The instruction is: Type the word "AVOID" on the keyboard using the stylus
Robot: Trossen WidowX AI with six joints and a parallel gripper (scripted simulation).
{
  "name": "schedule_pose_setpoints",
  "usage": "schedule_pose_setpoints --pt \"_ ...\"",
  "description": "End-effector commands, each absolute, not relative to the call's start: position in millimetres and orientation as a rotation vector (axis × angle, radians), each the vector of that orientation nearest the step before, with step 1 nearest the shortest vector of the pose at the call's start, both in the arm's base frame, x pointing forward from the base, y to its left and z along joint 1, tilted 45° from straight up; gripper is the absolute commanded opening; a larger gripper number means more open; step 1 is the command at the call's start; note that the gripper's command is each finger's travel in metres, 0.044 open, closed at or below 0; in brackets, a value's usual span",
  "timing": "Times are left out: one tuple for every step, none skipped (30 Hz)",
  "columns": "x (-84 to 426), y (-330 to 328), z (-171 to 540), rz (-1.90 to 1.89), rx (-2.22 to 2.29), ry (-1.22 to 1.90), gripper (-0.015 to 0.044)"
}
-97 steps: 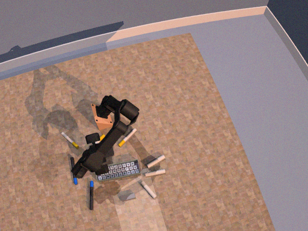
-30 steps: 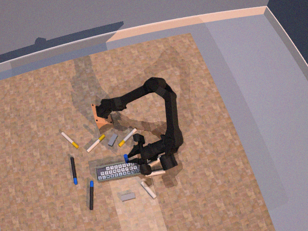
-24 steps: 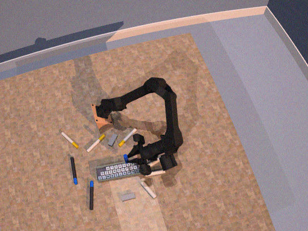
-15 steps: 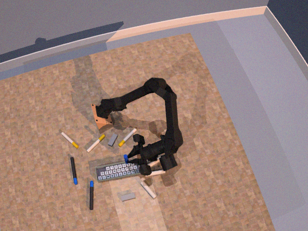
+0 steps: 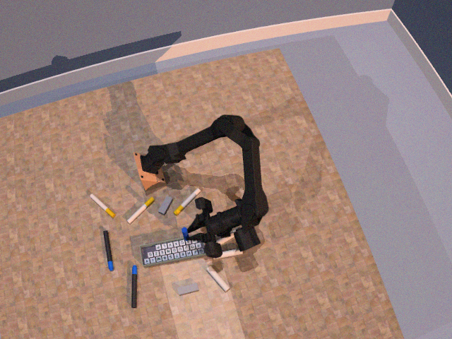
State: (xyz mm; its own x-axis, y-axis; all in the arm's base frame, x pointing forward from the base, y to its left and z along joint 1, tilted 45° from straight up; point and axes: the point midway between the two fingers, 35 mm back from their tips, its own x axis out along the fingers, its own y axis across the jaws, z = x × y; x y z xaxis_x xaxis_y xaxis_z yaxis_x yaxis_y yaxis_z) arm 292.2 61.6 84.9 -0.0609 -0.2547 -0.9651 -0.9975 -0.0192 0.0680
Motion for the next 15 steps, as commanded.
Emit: schedule_pose_setpoints --pt "292.1 63.0 82.8 1.146 -1.381 1.435 0.0081" --pt "292.1 63.2 82.6 1.146 -1.381 1.435 0.0081" --pt "292.1 63.6 82.3 1.146 -1.381 1.435 0.0081" --pt "292.1 63.9 82.0 1.146 -1.381 1.435 0.0081" --pt "292.0 64.3 81.6 1.146 -1.381 1.435 0.0081" --pt "292.0 64.6 81.3 1.146 -1.381 1.435 0.0081" --pt "292.0 65.0 80.9 1.146 -1.381 1.435 0.0081" --pt "292.0 65.3 80.6 1.146 -1.381 1.435 0.0081" --pt "291.9 65.6 80.3 1.147 -1.381 1.435 0.0081" --pt "291.9 65.9 80.0 1.147 -1.381 1.435 0.0081" --pt "291.9 66.2 79.8 1.147 -1.381 1.435 0.0081" --pt "291.9 66.4 79.5 1.147 -1.381 1.435 0.0081" --pt "291.8 66.7 79.2 1.147 -1.381 1.435 0.0081" --pt "291.8 67.0 78.9 1.147 -1.381 1.435 0.0081" --pt "291.8 67.3 78.6 1.147 -1.381 1.435 0.0081"
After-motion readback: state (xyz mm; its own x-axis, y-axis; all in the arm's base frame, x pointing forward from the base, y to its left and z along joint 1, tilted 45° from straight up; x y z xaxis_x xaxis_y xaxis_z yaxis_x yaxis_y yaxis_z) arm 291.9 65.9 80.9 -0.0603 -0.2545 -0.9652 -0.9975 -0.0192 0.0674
